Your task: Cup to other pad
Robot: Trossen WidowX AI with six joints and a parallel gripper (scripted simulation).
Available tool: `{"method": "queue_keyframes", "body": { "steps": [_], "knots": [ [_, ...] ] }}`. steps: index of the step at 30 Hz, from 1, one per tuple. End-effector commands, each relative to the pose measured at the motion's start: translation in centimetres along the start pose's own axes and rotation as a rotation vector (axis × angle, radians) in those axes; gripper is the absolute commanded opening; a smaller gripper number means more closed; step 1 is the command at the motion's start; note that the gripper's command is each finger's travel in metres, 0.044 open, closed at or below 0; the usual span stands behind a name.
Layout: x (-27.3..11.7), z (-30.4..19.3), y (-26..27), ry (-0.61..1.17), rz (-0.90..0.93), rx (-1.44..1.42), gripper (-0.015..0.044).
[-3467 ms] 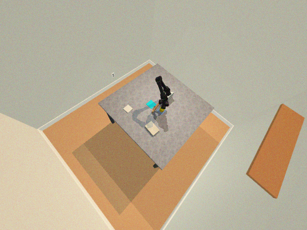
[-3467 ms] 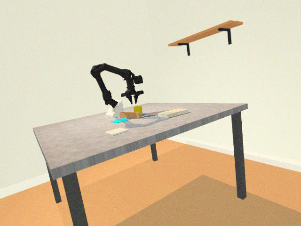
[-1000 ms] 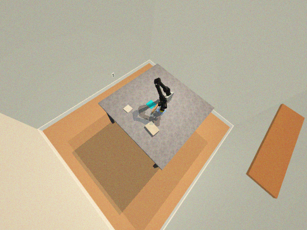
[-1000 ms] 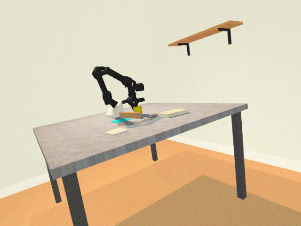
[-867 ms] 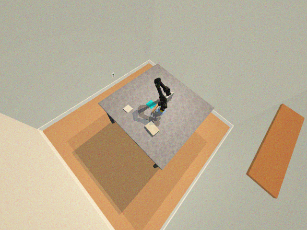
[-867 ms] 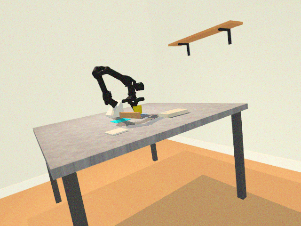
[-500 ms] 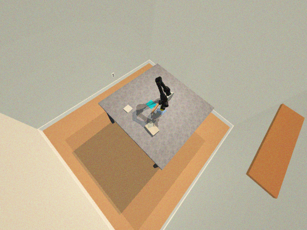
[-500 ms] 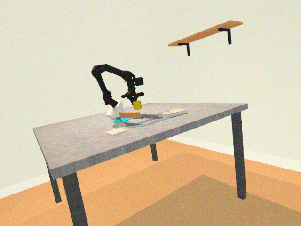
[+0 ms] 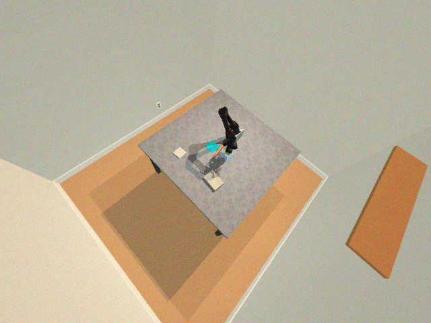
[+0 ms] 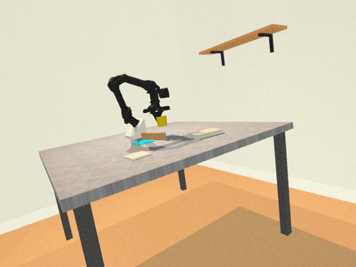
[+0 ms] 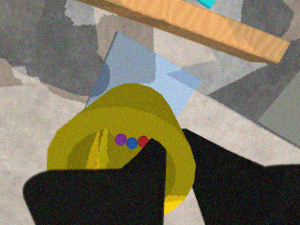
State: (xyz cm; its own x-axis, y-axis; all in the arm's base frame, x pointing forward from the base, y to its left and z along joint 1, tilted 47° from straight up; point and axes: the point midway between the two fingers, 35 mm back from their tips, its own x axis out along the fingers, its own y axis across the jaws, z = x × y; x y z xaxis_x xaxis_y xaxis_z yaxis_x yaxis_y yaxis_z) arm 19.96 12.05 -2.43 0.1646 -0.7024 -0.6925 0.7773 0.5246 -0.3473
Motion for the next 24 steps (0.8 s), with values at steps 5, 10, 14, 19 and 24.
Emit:
{"method": "queue_keyframes", "body": {
  "steps": [5, 10, 14, 19, 24],
  "knots": [
    [0.0, 0.0, 0.0, 0.0, 0.0, -0.001, 0.0],
    [0.0, 0.2, 0.0, 0.0, 0.0, -0.001, 0.0],
    [0.0, 0.9, -0.3, 0.001, 0.0, 0.001, 0.0],
    [0.0, 1.9, -0.6, 0.002, -0.001, 0.002, 0.0],
    [-0.1, 3.0, -0.9, 0.003, -0.001, 0.003, 0.0]
  ]
}}
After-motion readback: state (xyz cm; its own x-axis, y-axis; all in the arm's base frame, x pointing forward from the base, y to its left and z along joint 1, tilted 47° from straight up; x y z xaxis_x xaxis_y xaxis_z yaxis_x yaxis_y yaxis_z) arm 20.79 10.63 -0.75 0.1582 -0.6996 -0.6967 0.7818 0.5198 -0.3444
